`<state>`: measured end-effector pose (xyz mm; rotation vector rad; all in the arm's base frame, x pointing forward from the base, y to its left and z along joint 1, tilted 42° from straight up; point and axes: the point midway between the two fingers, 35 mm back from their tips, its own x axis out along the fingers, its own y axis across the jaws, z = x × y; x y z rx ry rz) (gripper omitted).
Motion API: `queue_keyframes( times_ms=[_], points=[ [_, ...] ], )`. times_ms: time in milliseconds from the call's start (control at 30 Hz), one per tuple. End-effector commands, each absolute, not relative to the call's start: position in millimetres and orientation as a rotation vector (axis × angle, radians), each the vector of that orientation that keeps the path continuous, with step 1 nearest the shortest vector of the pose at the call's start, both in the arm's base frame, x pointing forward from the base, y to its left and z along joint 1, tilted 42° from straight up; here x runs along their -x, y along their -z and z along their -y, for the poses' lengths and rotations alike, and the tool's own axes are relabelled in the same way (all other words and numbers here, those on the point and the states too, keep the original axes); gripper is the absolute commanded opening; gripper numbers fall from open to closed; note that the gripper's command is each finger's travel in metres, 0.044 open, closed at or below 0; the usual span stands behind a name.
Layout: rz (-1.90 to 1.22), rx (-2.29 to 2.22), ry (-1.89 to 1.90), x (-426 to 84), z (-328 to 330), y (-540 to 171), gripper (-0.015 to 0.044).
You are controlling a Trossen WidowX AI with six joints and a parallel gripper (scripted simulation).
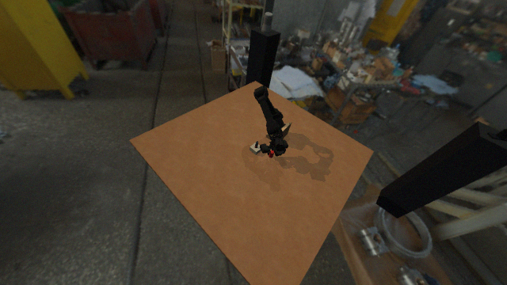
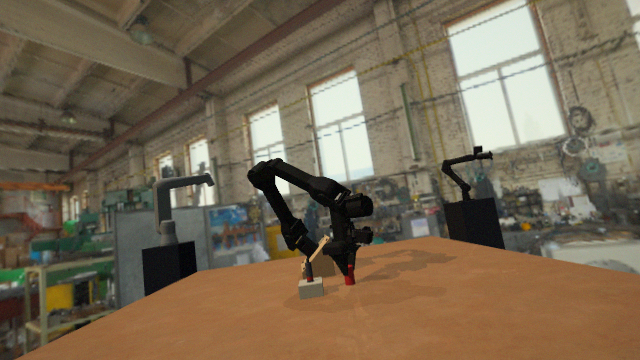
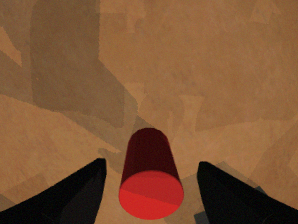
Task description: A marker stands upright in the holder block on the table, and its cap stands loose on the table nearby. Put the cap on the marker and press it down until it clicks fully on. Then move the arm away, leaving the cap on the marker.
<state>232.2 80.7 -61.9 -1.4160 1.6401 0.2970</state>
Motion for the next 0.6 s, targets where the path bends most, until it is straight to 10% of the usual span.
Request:
queue_keyframes(
  times_ms=[0, 233, 567],
  points=[
    [-1.648, 1.424, -0.297, -231.2, -74.9, 67.6, 0.0247],
    [-1.649, 1.425, -0.296, -231.4, -68.8, 73.5, 0.0247],
    [-1.649, 1.425, -0.296, -231.4, -68.8, 73.5, 0.0102]
  ],
)
